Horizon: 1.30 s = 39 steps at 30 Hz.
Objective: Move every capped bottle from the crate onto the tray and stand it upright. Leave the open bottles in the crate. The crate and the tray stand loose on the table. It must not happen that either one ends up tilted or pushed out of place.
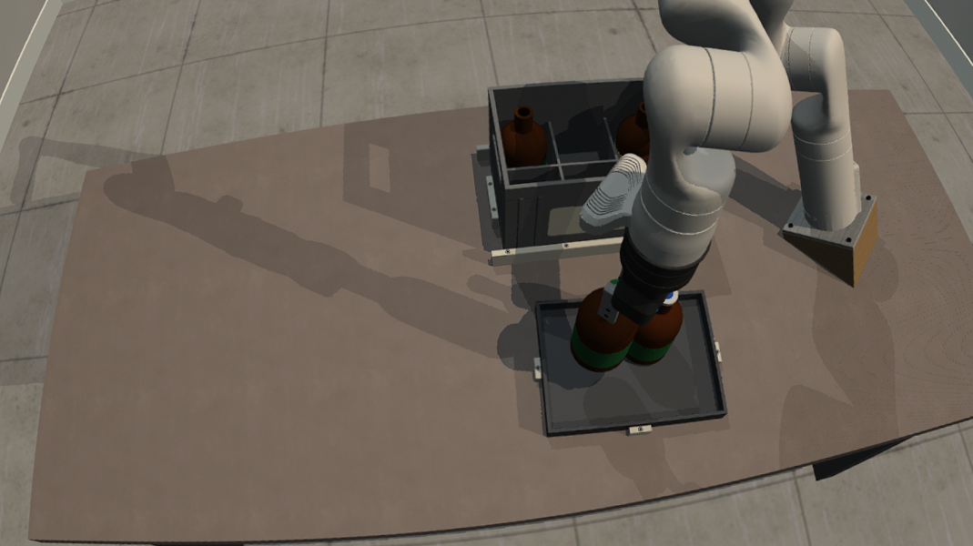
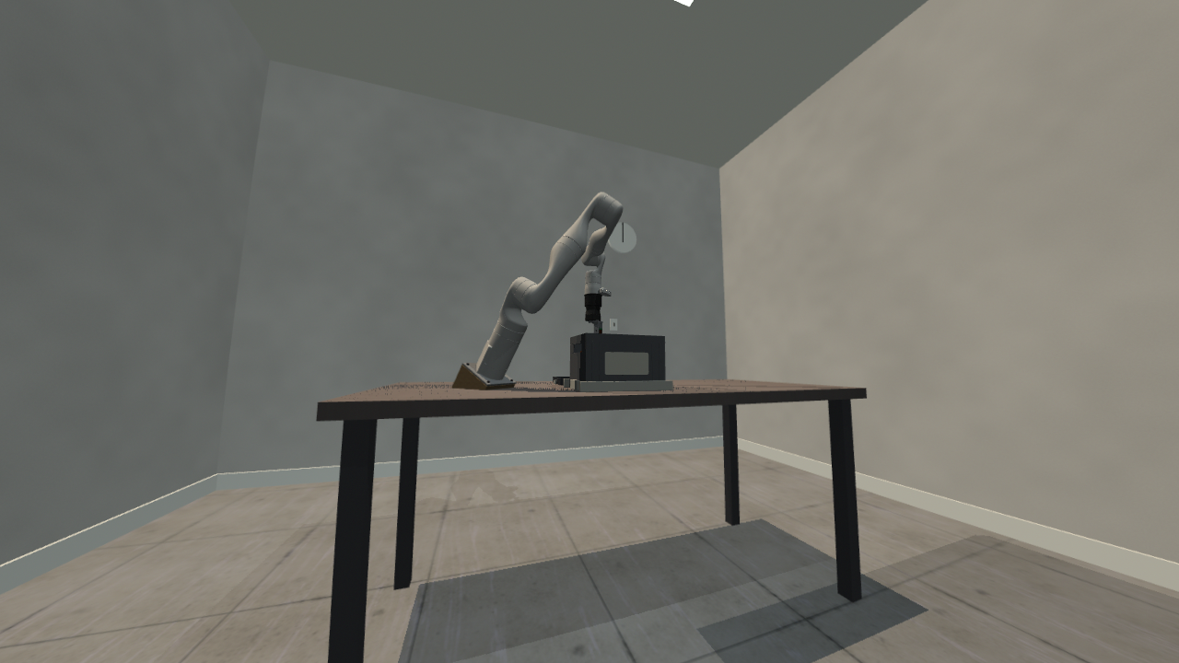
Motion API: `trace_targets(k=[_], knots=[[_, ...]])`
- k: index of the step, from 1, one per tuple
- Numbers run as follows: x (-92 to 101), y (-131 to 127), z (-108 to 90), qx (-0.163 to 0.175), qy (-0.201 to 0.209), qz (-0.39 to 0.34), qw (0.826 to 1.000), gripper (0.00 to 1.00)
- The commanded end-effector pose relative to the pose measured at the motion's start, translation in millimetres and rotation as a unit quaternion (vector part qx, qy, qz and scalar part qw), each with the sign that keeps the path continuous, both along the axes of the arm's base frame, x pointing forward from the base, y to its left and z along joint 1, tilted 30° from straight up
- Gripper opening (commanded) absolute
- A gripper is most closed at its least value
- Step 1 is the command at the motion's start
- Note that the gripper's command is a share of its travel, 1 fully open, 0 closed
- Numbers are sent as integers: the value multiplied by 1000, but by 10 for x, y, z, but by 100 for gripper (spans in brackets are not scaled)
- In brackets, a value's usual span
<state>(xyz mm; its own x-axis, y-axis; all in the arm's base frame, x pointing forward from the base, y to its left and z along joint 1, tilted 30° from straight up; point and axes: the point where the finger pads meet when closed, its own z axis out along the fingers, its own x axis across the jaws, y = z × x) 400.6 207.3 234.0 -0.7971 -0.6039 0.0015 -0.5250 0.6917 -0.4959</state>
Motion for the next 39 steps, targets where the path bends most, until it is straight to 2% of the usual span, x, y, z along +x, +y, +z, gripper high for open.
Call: trace_targets(k=[1,5,19,39], knots=[[10,-38,-51,-2,1,-1,1000,0],[20,-37,-68,-1,0,0,1000,0],[95,-159,-309,-2,2,-1,1000,0],[147,-218,-451,-1,0,-1,1000,0]])
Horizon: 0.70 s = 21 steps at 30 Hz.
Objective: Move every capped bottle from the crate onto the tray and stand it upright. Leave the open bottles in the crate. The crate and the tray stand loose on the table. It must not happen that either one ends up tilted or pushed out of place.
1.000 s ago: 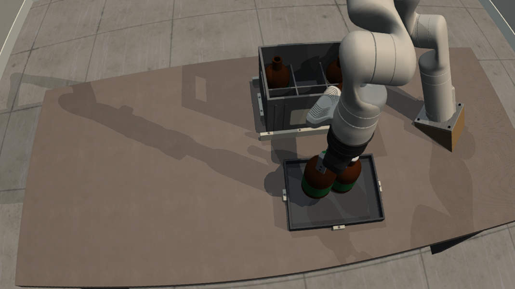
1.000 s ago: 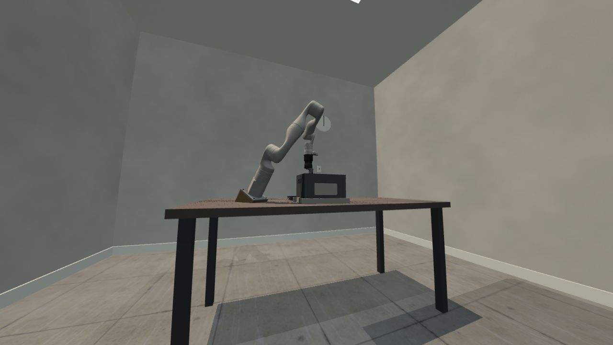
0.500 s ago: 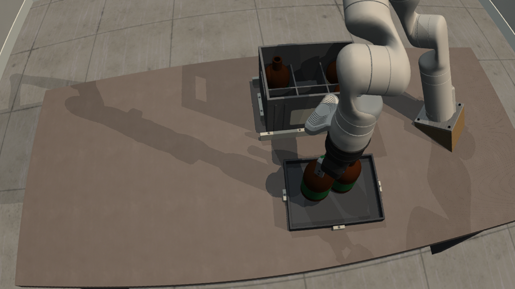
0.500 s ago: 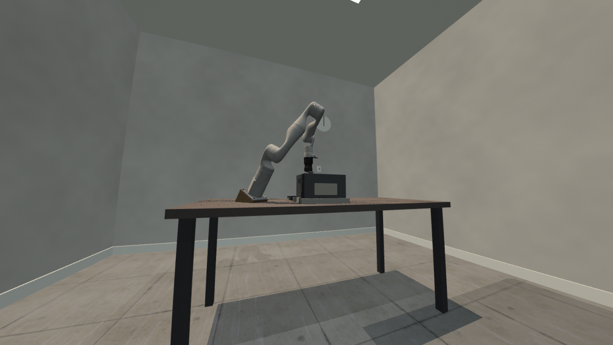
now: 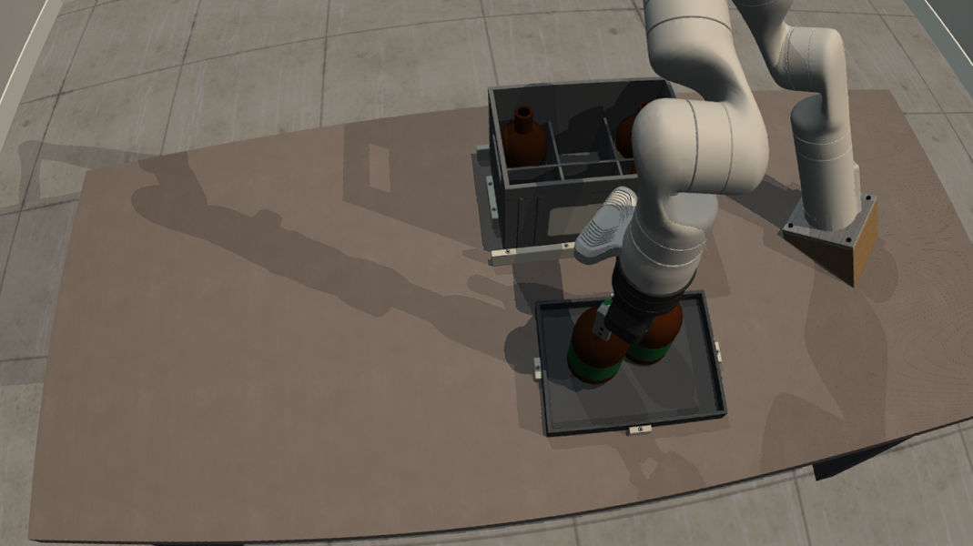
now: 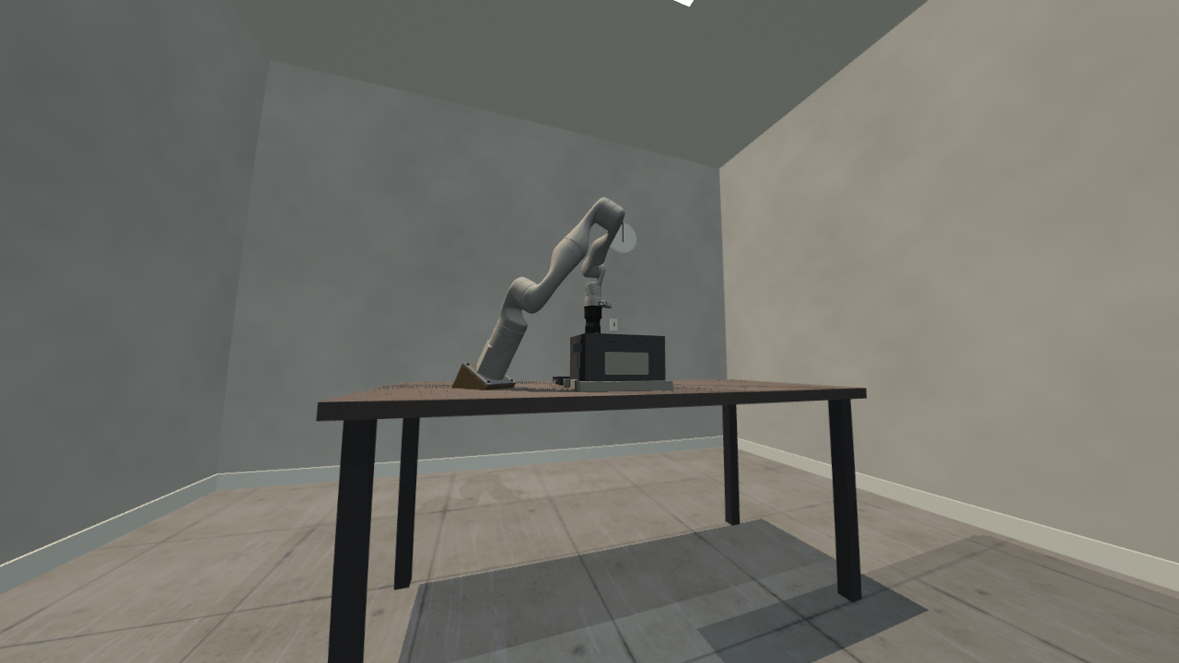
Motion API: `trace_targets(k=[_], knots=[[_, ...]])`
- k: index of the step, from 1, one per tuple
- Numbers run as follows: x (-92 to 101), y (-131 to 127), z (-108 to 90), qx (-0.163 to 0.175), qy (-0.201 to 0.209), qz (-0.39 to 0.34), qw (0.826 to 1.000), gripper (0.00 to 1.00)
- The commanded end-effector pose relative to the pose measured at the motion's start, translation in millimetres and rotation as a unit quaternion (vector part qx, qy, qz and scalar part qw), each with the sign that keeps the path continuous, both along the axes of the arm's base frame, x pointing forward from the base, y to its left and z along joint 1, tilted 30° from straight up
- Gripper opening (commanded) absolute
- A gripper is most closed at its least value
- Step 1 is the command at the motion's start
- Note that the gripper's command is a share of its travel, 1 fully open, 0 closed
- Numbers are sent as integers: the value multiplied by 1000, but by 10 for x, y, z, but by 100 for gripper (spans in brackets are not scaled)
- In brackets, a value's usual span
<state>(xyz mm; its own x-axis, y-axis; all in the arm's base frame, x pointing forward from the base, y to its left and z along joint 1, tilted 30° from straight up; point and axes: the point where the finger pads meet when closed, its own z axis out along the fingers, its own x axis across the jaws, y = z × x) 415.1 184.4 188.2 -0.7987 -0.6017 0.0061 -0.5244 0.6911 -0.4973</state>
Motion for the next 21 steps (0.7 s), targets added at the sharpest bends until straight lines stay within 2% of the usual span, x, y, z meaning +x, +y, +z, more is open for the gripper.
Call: trace_targets(k=[1,21], knots=[[3,10,4,1,-1,1,1000,0],[25,-12,-54,0,0,0,1000,0]])
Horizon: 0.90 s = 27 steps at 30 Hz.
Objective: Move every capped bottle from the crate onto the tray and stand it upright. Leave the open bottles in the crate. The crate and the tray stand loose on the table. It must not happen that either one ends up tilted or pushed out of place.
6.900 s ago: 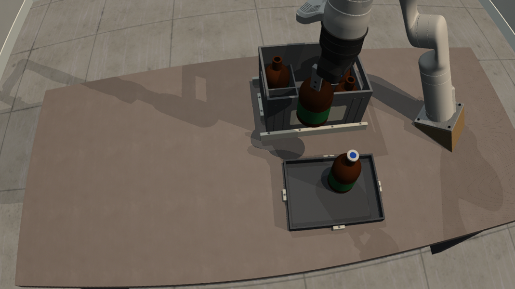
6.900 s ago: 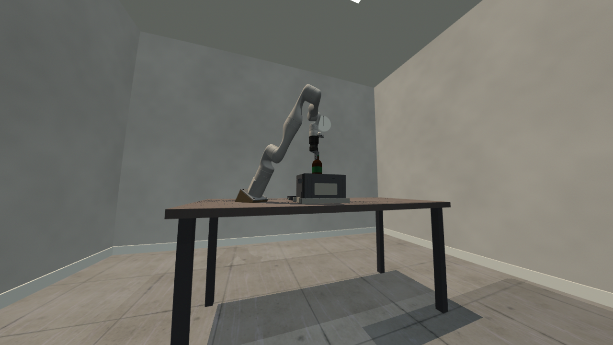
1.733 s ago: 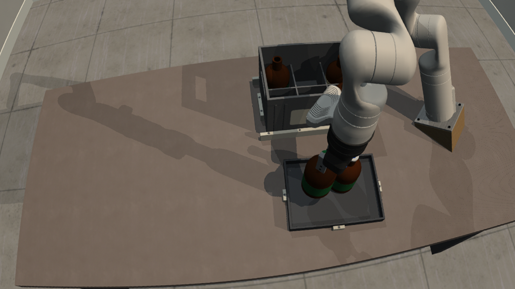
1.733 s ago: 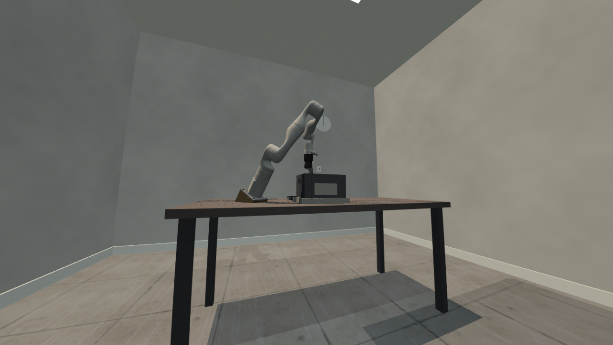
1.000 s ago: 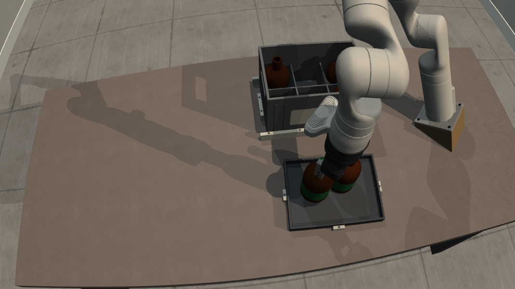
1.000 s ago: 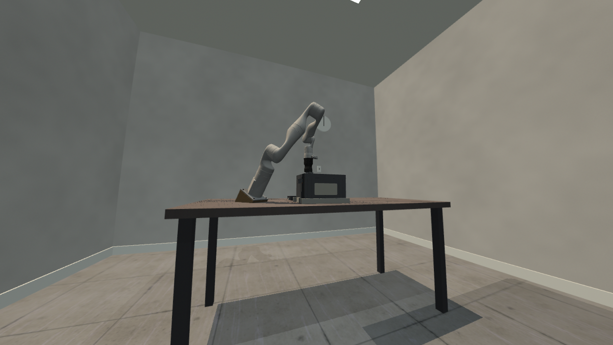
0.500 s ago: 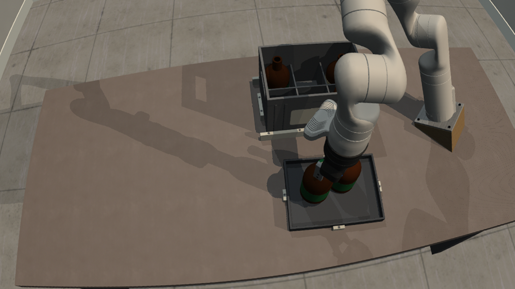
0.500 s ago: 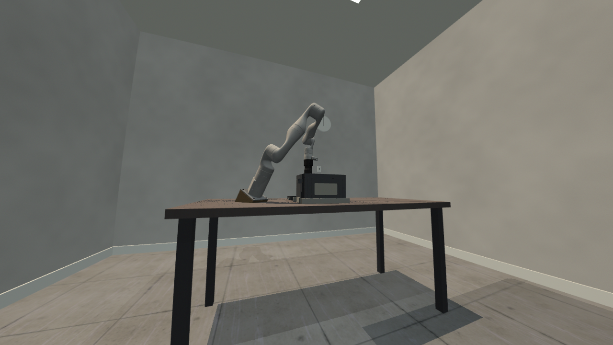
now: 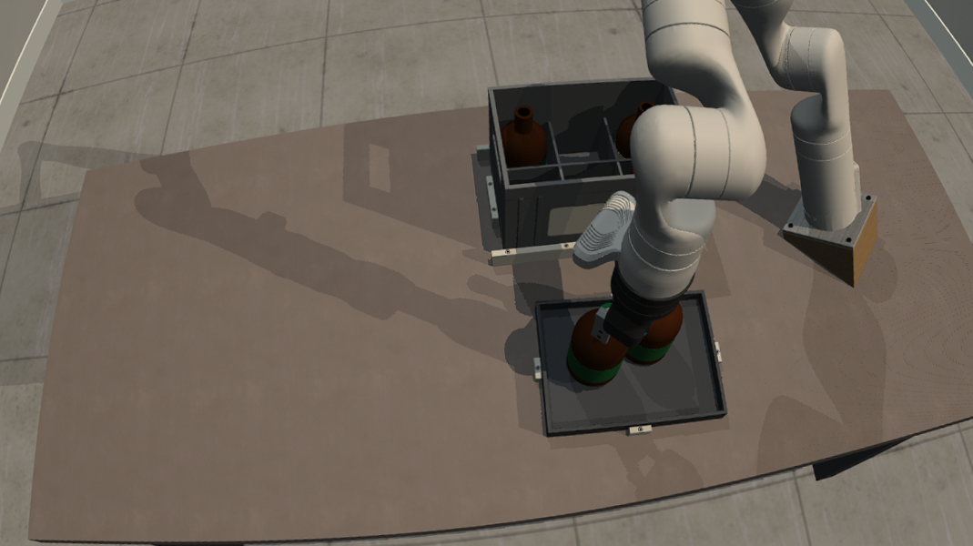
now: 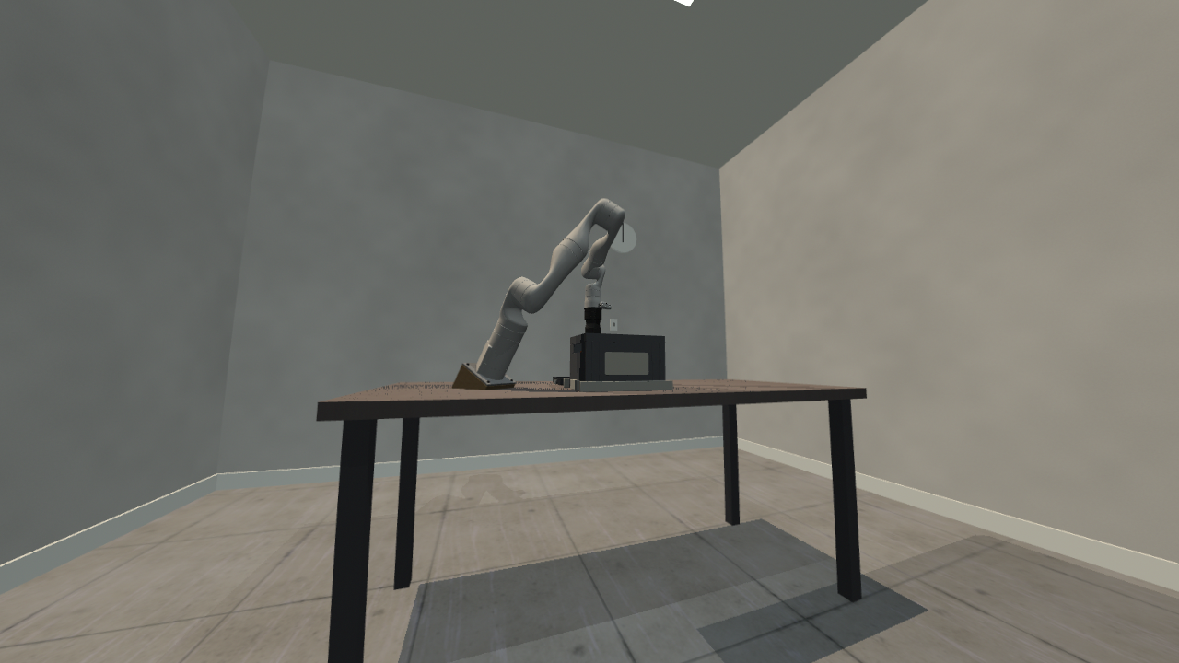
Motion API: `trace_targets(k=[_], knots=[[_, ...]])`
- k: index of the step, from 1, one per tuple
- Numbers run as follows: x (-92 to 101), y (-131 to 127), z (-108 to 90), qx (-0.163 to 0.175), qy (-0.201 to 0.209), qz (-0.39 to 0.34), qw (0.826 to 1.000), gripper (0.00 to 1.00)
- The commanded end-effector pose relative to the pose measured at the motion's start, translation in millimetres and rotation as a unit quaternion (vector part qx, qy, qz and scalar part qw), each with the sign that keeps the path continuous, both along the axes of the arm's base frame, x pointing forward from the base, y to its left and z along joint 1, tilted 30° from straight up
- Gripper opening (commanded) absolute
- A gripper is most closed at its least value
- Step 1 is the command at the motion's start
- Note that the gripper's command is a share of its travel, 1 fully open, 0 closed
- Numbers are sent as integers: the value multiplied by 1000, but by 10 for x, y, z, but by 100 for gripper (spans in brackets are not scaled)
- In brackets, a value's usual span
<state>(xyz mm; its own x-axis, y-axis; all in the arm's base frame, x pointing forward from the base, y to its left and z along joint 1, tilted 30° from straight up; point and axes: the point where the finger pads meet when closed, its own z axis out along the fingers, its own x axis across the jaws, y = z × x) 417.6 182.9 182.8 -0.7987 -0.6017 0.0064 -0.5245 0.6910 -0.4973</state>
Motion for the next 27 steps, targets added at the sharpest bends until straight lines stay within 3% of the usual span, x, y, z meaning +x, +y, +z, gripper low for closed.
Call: trace_targets(k=[1,27], knots=[[2,1,-4,0,0,0,1000,0],[28,-35,-83,0,0,0,1000,0]])
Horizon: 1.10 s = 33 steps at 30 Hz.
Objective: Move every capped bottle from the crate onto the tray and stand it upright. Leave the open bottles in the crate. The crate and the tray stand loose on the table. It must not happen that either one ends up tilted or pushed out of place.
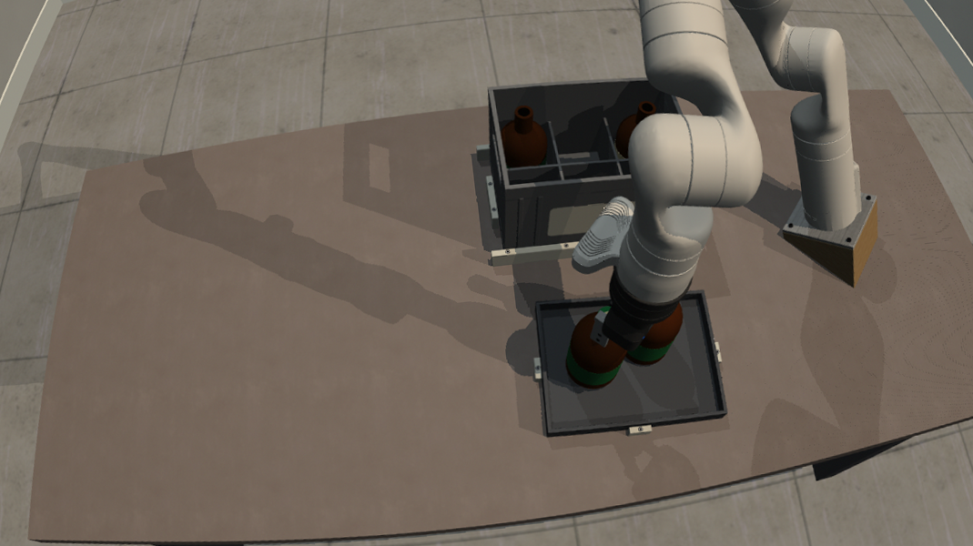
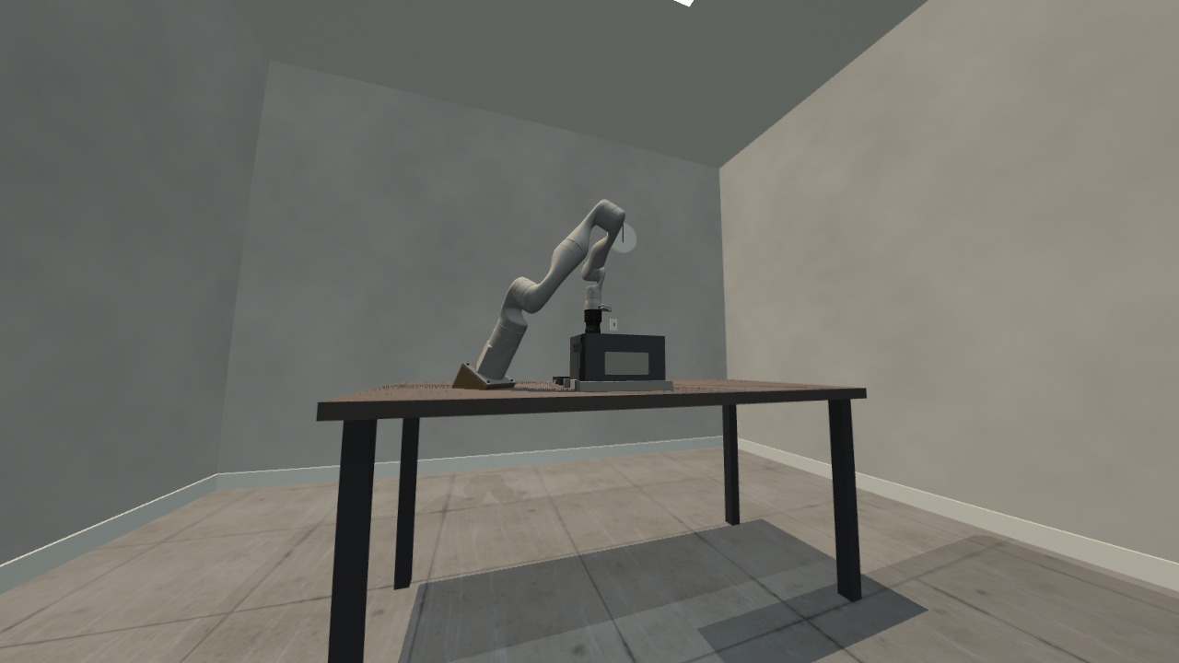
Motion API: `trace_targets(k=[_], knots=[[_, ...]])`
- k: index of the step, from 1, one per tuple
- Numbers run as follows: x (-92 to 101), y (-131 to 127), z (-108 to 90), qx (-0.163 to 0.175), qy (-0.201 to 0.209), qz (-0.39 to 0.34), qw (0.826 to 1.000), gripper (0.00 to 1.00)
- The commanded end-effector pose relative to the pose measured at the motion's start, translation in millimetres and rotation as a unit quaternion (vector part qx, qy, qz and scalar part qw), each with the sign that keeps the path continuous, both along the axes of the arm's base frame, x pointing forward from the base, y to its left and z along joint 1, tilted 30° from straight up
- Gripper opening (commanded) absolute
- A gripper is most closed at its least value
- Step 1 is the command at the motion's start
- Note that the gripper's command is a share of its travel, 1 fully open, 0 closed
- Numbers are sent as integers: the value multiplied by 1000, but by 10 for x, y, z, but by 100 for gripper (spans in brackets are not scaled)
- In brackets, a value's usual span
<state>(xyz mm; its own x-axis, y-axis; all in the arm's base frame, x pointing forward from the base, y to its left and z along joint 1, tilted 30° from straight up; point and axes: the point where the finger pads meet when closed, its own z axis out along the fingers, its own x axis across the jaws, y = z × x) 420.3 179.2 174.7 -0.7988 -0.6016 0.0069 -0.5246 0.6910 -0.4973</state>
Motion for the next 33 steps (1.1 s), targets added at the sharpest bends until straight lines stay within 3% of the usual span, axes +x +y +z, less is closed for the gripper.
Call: trace_targets(k=[1,19,20,33], knots=[[0,2,-2,0,0,0,1000,0],[9,-9,-26,0,0,0,1000,0],[9,-8,-24,0,0,0,1000,100],[9,-8,-24,0,0,0,1000,100]])
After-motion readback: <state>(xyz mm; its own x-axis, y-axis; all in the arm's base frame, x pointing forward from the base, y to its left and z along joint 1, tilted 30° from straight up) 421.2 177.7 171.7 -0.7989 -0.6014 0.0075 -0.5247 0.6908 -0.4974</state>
